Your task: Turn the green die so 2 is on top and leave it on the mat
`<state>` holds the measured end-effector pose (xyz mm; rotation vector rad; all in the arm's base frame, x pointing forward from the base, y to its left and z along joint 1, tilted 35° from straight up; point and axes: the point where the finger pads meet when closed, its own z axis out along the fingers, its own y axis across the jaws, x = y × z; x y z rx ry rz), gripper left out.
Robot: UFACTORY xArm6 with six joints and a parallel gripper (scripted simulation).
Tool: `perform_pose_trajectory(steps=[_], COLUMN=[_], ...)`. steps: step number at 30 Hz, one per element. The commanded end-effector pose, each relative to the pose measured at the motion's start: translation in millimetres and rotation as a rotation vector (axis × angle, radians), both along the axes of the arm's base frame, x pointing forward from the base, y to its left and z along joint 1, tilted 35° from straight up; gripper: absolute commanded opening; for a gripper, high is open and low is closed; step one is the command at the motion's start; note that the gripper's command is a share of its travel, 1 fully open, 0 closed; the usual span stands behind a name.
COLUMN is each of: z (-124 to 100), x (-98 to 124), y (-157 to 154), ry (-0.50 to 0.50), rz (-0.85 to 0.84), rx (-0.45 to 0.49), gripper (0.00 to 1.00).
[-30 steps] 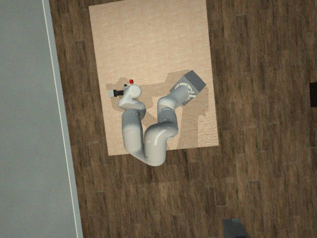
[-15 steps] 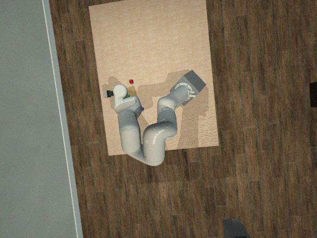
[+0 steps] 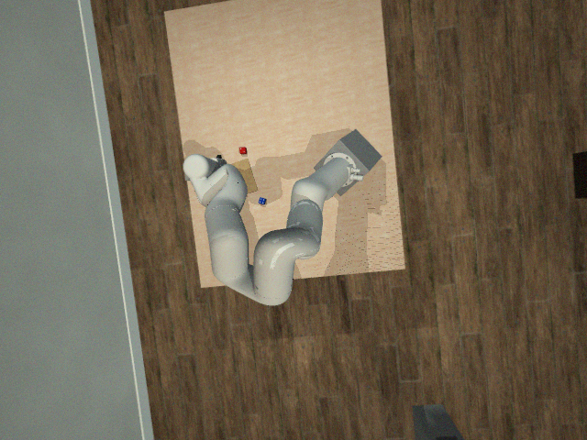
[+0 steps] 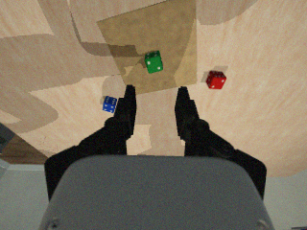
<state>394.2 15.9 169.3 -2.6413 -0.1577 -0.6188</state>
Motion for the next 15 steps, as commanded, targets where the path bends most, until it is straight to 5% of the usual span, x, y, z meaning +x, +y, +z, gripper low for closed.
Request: perform_pose_trajectory(steps=[1, 15], z=[1.7, 3.3], x=[1.4, 0.6], y=[0.3, -0.5], ry=[0.016, 0.015], rz=[0.005, 0.006], rx=[-0.003, -0.002], gripper=[1.00, 1.00])
